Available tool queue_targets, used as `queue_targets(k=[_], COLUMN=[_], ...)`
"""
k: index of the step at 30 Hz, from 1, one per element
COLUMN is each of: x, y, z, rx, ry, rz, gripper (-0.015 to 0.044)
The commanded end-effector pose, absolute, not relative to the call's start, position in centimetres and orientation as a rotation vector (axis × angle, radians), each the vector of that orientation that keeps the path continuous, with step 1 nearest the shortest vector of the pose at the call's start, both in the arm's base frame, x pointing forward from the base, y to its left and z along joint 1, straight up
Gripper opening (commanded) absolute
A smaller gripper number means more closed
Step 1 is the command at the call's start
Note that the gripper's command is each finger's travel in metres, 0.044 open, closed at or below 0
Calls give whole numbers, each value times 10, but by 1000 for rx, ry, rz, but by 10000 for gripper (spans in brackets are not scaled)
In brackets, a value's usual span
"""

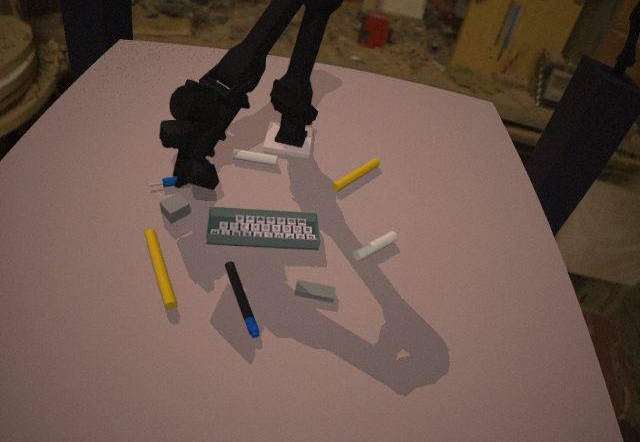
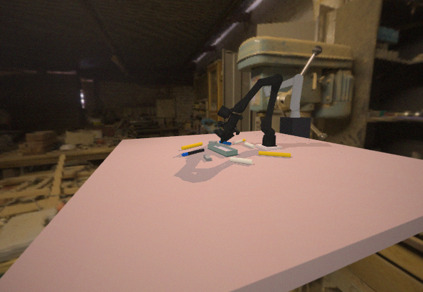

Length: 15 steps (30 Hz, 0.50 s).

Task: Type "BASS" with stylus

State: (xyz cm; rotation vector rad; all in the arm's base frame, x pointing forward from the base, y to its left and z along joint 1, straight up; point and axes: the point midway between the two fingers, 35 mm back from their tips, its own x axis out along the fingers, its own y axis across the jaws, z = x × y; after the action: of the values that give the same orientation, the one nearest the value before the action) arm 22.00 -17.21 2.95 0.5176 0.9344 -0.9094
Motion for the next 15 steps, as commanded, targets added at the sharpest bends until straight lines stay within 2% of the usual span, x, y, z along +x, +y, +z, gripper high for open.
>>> queue_targets(k=[1,4,15], x=[220,220,221], y=[-172,-172,-173], z=[30,30,35], rx=[518,518,517], ry=[933,933,933], rz=[-909,-909,-910], gripper=[71,0,0])
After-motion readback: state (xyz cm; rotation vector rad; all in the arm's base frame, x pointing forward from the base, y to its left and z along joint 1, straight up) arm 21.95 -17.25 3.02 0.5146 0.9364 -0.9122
